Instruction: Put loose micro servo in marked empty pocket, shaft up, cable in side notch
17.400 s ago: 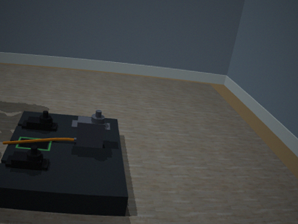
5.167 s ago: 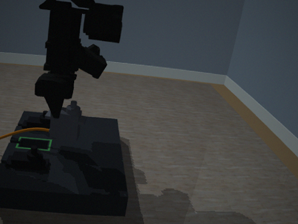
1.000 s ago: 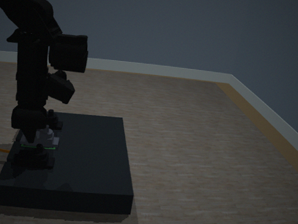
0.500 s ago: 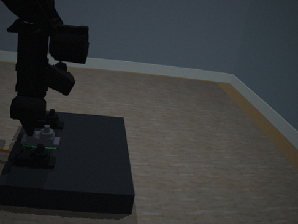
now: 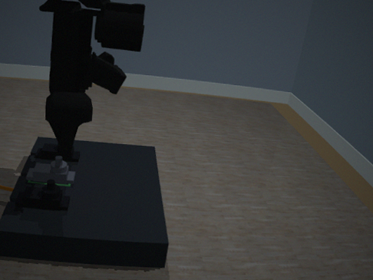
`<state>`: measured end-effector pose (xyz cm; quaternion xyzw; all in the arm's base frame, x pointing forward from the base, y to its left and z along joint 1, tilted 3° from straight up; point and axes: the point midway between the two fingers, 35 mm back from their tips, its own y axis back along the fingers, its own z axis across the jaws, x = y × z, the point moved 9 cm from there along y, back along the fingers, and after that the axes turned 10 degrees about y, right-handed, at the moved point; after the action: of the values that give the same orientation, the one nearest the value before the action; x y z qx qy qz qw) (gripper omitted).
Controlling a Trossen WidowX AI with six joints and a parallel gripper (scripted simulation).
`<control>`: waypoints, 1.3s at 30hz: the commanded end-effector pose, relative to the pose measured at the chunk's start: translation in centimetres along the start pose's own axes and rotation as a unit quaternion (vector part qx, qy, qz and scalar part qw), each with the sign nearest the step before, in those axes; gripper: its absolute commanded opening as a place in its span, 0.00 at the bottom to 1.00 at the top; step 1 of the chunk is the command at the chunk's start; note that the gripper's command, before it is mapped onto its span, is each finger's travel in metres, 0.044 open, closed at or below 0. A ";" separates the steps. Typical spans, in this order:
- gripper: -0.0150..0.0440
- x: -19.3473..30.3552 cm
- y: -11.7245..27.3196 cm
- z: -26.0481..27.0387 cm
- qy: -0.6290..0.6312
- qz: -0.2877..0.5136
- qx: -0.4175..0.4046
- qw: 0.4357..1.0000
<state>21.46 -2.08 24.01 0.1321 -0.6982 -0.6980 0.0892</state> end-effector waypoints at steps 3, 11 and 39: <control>1.00 -4.6 2.8 -1.5 -0.001 -0.003 0.000 1.000; 1.00 -6.4 4.2 -2.0 -0.001 -0.003 0.000 1.000; 1.00 -5.7 7.3 -1.9 -0.002 -0.005 0.001 1.000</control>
<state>27.05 -2.17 31.59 0.1357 -0.6988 -0.6972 0.0847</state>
